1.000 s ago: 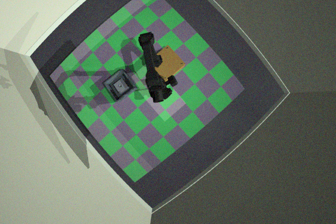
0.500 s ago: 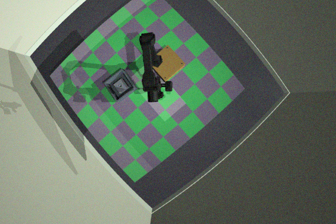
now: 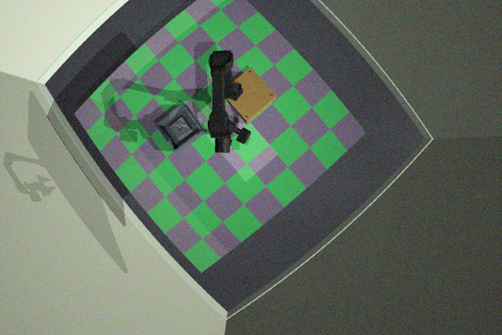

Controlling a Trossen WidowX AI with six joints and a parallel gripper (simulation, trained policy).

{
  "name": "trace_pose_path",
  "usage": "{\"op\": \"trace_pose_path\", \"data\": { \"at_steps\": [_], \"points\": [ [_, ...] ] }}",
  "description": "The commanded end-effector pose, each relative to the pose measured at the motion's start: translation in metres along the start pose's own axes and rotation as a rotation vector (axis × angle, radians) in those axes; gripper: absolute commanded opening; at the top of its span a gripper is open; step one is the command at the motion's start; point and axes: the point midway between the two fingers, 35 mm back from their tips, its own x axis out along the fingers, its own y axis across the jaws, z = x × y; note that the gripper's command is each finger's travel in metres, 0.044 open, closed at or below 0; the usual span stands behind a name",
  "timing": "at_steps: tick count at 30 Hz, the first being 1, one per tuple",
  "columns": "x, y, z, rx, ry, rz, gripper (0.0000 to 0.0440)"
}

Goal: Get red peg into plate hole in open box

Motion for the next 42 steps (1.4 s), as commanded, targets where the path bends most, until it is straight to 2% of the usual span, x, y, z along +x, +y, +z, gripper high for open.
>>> {"op": "trace_pose_path", "data": {
  "at_steps": [1, 22, 31, 42],
  "points": [
    [0.006, -0.010, 0.000, 0.132, 0.026, -0.044, 0.0440],
    [0.050, -0.047, 0.008, 0.767, 0.109, -0.273, 0.0440],
    [0.078, -0.052, 0.020, 0.882, 0.099, -0.321, 0.0440],
    [0.118, -0.054, 0.034, 0.932, 0.054, -0.338, 0.0440]
  ]
}}
